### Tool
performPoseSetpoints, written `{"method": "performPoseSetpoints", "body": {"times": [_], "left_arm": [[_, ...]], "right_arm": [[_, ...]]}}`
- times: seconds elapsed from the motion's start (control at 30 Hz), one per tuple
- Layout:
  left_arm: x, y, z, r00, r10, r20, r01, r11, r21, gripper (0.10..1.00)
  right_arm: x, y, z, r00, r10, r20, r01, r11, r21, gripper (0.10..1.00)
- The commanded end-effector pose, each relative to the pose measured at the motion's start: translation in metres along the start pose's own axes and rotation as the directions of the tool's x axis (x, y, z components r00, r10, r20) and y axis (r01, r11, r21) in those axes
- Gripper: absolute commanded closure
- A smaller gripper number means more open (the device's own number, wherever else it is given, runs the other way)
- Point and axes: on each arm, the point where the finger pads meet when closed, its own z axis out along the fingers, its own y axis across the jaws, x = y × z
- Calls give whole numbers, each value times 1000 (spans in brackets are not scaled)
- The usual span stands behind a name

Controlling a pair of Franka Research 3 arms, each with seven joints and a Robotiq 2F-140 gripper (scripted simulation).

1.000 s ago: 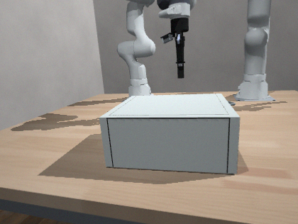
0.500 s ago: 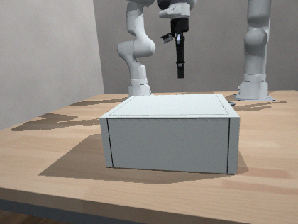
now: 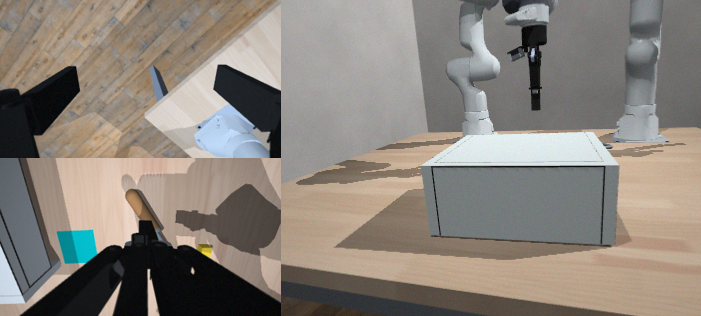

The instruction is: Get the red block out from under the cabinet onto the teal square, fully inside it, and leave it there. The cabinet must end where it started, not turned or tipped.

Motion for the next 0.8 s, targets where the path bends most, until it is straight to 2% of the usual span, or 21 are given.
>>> {"method": "performPoseSetpoints", "body": {"times": [0.0,0.33,0.4,0.43,0.5,0.77], "left_arm": [[0,0,0,1000,0,0,0,1000,0,98],[0,0,0,1000,0,0,0,1000,0,98],[0,0,0,1000,0,0,0,1000,0,98],[0,0,0,1000,0,0,0,1000,0,98],[0,0,0,1000,0,0,0,1000,0,98],[0,0,0,1000,0,0,0,1000,0,98]], "right_arm": [[0,1,0,1000,-5,2,5,1000,-4,999],[0,1,0,1000,-5,2,5,1000,-4,999],[0,1,0,999,-50,2,50,999,-4,999],[0,1,0,992,-129,1,129,992,-4,999],[0,0,0,951,-311,0,311,951,-2,999],[-1,-2,0,858,-513,-5,513,858,-2,999]]}}
